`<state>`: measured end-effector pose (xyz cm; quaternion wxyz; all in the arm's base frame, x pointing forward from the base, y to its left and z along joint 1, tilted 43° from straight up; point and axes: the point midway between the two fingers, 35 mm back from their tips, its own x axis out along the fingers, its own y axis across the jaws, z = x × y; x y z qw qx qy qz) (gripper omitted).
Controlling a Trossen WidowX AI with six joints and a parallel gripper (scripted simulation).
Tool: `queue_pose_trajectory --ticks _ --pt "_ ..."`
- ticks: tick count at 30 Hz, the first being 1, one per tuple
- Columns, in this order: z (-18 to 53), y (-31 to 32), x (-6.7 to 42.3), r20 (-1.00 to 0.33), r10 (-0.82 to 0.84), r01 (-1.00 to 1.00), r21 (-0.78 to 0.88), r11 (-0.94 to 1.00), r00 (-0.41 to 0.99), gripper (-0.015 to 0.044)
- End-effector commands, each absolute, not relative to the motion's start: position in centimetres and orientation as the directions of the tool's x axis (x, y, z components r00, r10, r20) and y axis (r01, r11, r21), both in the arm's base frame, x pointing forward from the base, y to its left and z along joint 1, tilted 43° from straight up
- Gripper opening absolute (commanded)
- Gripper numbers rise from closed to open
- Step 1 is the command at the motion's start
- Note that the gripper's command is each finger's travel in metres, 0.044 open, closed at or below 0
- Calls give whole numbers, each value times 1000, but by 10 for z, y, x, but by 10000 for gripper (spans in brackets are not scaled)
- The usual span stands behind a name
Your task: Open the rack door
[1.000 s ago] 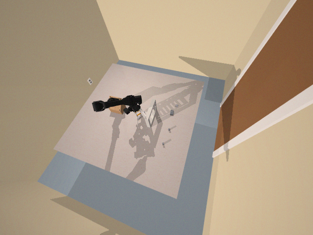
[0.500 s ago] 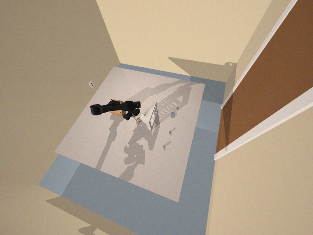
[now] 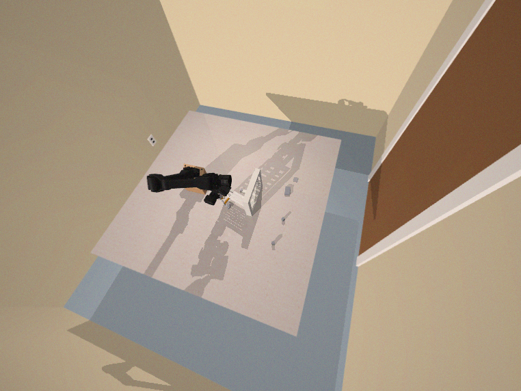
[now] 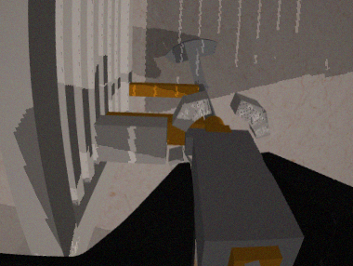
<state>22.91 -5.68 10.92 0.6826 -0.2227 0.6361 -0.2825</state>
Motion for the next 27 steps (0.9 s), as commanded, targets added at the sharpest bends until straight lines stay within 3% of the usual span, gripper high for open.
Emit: queue_pose_trajectory --ticks 1,19,27 --pt "116 -64 230 -739 -673 38 -672 739 34 10" --pt "138 -87 236 -737 -675 -174 -670 722 35 10" --pt "139 -88 236 -737 -675 -180 -669 721 35 10"
